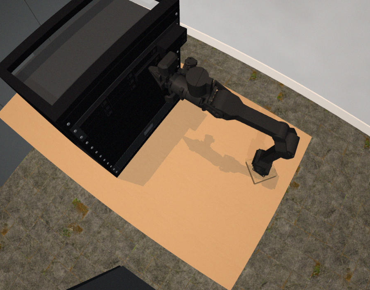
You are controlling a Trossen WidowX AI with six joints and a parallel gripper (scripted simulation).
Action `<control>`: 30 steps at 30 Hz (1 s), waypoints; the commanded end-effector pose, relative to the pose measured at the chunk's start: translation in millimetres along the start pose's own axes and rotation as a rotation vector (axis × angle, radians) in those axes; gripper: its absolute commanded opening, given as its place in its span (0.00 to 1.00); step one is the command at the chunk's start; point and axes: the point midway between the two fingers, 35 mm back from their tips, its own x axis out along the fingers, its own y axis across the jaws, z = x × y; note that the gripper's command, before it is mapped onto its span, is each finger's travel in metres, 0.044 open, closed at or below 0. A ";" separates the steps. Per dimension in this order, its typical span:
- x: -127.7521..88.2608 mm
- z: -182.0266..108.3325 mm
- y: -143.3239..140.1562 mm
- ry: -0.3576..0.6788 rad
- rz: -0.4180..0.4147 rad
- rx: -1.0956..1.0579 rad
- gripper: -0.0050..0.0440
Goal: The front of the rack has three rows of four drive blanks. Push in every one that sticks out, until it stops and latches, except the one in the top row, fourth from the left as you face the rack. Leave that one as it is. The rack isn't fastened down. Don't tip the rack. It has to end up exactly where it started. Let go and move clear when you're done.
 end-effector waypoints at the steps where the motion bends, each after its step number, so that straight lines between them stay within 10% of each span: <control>1: -6.9 -0.2 20.8 0.009 0.053 0.016 0.10; 30: -4.0 -0.2 23.8 0.009 0.053 0.016 0.10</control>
